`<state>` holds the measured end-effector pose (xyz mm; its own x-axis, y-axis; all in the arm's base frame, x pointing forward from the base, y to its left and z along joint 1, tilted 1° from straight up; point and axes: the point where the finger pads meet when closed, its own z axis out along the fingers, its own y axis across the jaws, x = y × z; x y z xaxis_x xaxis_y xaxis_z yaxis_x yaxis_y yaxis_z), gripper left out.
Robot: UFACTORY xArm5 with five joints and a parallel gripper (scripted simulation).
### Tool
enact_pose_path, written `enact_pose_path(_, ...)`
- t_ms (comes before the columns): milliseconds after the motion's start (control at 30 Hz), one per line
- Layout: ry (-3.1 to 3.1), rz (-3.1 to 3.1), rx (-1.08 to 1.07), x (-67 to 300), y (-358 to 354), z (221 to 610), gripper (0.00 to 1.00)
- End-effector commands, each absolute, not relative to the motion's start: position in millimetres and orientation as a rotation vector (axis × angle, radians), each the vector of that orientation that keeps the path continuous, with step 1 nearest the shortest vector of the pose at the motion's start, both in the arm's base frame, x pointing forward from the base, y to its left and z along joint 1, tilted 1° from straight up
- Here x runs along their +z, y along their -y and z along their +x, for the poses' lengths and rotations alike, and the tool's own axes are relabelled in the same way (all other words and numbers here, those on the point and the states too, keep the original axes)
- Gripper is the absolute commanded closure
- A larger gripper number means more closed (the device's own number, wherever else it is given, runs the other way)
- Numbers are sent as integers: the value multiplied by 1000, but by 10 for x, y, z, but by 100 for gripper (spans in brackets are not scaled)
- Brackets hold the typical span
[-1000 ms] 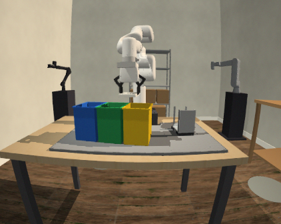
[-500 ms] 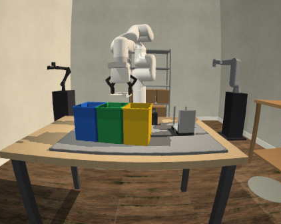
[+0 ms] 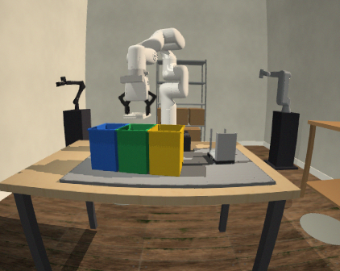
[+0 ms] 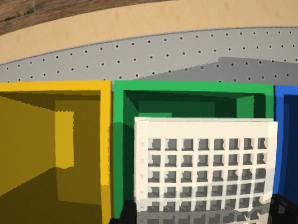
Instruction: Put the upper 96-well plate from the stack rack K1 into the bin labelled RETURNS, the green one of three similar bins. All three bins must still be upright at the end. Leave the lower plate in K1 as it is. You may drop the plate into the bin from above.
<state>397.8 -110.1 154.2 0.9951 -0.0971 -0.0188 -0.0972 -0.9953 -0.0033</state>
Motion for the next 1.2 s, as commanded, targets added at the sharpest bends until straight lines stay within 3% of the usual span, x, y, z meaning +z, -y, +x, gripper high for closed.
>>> enact_pose_path(0,-152,-3134,24,1555,1130,4001,100)
enact_pose_path(1167,-152,-3134,24,1522,1126,3998,100)
